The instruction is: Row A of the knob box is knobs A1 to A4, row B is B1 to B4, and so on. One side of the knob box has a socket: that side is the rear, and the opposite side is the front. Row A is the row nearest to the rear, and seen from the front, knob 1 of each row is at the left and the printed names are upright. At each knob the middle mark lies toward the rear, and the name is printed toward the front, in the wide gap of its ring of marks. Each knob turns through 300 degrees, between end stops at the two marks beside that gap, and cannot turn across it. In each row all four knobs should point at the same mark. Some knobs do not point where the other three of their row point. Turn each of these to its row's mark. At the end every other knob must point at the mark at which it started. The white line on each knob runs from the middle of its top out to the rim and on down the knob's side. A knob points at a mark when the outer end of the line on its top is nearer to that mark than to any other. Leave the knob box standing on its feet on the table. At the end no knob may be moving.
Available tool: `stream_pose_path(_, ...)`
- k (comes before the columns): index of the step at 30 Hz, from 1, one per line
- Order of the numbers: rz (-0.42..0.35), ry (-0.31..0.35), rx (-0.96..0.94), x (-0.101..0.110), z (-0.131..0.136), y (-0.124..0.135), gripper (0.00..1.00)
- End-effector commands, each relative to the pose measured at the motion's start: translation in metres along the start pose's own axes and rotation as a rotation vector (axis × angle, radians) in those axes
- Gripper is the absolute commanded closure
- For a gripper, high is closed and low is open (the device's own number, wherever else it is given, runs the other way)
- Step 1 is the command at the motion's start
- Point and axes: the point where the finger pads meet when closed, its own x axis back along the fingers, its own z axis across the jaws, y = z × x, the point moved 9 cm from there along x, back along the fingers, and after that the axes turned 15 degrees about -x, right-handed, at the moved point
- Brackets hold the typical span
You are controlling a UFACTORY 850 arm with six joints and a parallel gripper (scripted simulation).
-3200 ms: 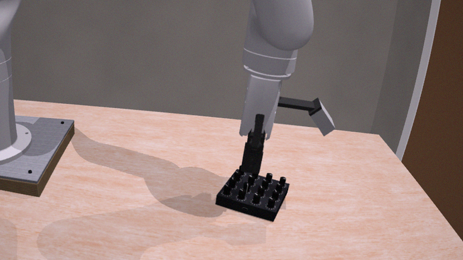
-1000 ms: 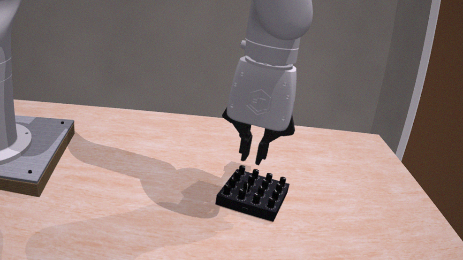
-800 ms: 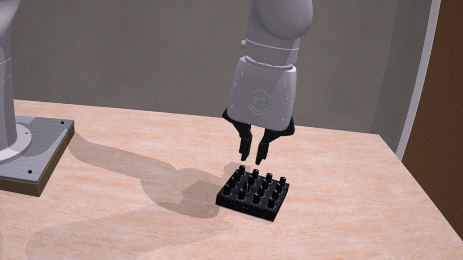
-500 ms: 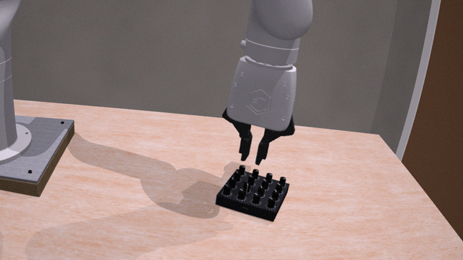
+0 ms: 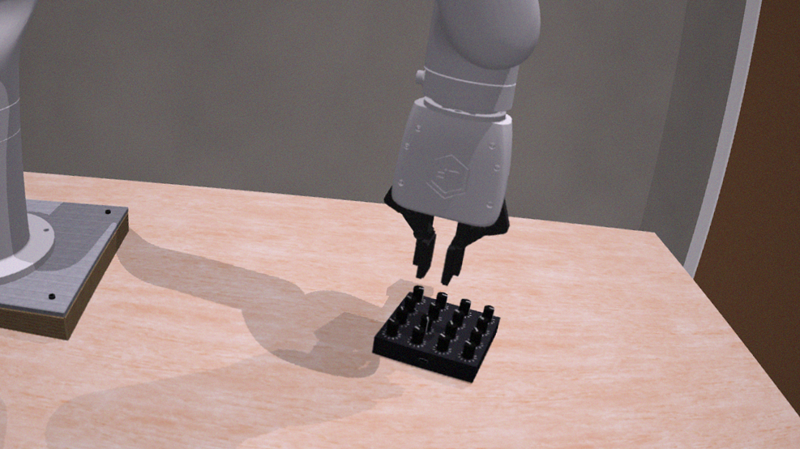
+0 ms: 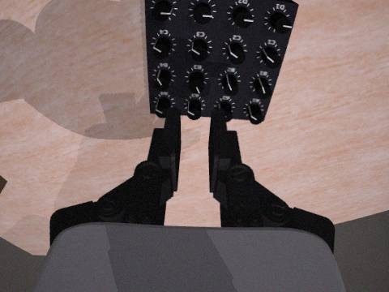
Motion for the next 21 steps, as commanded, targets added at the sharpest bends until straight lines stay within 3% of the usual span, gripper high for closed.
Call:
stream_pose_path(1, 0.001, 0.002, 0.0, 0.0, 0.001, 0.0, 0.81)
stream_pose_path(21, 0.001, 0.001, 0.0, -0.019, 0.001, 0.0, 0.81)
